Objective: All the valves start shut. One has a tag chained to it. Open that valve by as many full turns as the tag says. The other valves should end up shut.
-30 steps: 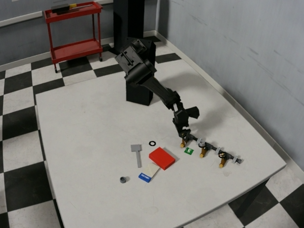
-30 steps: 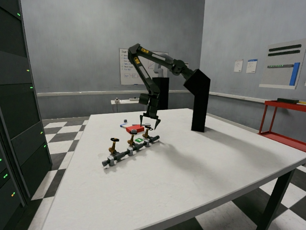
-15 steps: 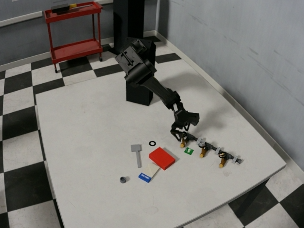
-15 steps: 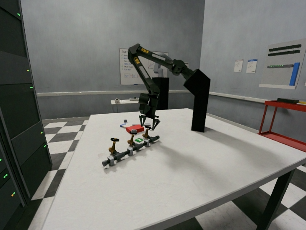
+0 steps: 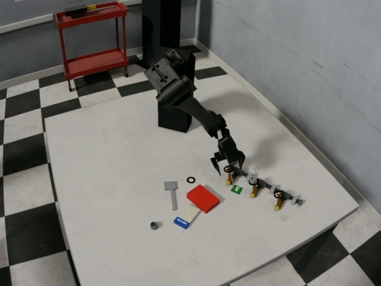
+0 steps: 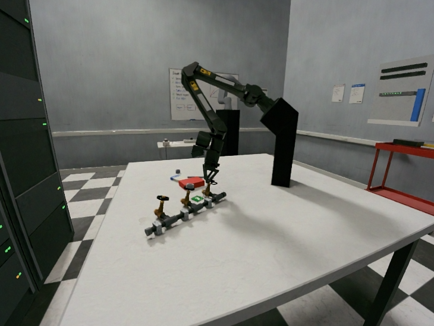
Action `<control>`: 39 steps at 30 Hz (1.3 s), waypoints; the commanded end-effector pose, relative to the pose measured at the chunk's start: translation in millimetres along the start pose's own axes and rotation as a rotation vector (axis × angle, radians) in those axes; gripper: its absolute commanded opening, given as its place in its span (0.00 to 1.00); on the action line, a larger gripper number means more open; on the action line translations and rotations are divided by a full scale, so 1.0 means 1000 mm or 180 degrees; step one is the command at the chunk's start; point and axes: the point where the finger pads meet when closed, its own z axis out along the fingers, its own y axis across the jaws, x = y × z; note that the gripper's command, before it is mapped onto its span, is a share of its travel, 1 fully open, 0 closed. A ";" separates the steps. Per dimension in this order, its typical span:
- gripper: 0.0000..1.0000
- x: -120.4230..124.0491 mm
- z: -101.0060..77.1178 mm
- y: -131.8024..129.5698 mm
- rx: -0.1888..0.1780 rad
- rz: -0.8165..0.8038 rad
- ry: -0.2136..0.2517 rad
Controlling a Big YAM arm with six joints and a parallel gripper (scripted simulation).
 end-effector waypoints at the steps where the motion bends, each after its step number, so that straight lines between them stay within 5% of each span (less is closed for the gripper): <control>1: 1.00 0.015 -0.003 -0.005 0.0042 0.1107 0.0088; 18: 1.00 0.012 -0.002 -0.004 0.0133 0.4037 0.0158; 29: 1.00 0.012 -0.002 -0.004 0.0137 0.4080 0.0159; 30: 0.00 0.012 -0.002 -0.004 0.0137 0.4079 0.0159; 39: 0.00 0.011 -0.002 -0.004 0.0130 0.4086 0.0146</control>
